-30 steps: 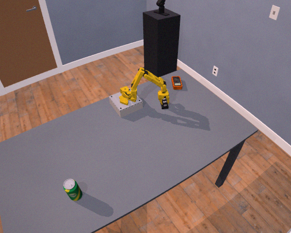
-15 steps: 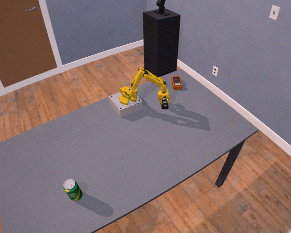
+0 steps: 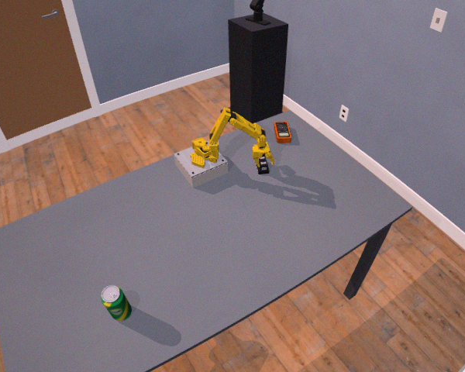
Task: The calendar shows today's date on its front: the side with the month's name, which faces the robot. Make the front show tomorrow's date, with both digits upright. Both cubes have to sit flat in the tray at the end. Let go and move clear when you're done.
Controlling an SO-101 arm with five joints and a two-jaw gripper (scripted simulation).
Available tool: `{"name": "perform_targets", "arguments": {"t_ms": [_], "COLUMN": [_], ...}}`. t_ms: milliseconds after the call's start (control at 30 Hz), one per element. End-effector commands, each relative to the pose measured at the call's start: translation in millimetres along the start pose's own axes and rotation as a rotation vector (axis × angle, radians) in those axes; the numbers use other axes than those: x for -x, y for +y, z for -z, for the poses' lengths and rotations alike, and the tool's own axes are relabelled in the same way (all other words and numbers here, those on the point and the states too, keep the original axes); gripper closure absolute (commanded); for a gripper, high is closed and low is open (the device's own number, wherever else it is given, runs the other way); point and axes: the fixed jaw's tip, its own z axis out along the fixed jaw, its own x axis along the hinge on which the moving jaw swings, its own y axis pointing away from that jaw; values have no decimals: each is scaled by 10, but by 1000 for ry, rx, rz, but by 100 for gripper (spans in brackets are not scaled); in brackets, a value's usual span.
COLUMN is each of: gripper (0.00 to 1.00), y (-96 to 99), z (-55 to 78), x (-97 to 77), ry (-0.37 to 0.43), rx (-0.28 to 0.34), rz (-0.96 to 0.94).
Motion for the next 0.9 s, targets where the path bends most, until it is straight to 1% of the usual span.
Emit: {"name": "perform_targets", "arguments": {"t_ms": [0,167,267,400,467,600,700,867], "gripper": [64,64,64,64,64,64,64,64], "y": [55,44,34,26,26,29,36,45], "z": [-45,21,103,246,246,391,476,545], "x": [-16,-17,-18,-19,-19,-18,-18,-17], "ry": [-3,-3,-3,-3,-3,-3,-3,-3], "rx": [24,24,24,24,24,24,24,24], "rz": [0,0,0,0,0,0,0,0]}}
